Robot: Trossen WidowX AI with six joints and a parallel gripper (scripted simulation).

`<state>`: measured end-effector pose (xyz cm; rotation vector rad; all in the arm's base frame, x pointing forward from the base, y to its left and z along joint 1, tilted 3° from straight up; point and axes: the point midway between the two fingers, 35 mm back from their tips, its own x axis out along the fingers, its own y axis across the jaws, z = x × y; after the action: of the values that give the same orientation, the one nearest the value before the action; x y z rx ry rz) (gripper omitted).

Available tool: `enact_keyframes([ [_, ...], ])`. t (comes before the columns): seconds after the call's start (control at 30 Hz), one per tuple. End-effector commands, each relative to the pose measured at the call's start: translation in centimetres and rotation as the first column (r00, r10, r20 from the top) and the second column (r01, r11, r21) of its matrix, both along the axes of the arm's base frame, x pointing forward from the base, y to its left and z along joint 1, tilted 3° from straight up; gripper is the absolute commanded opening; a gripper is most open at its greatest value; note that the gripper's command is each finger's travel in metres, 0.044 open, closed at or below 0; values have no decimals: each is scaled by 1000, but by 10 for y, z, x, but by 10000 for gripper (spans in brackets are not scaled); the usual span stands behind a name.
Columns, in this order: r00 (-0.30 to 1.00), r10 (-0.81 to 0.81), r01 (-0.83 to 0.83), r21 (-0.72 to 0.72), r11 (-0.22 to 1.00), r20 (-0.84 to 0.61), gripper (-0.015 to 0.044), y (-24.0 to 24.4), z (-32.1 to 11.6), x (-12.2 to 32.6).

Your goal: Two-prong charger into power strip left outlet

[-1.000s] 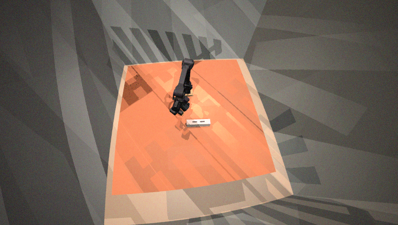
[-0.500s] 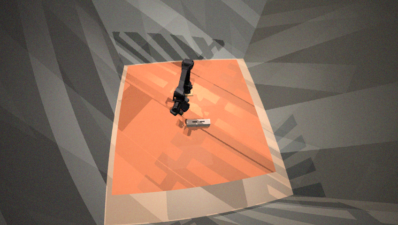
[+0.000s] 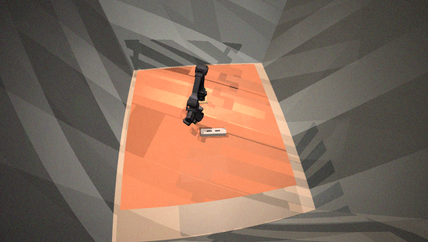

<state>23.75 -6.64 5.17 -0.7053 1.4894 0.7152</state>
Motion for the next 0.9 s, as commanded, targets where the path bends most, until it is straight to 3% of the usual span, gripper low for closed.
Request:
enact_keyframes([
  [0.0,1000,1,-2,-4,1000,-8,440,0,-8,-2],
  [0.63,1000,1,-2,-4,1000,-8,440,2,-35,-3],
  [0.87,1000,4,-4,1,1000,-3,256,2,-31,-1],
])
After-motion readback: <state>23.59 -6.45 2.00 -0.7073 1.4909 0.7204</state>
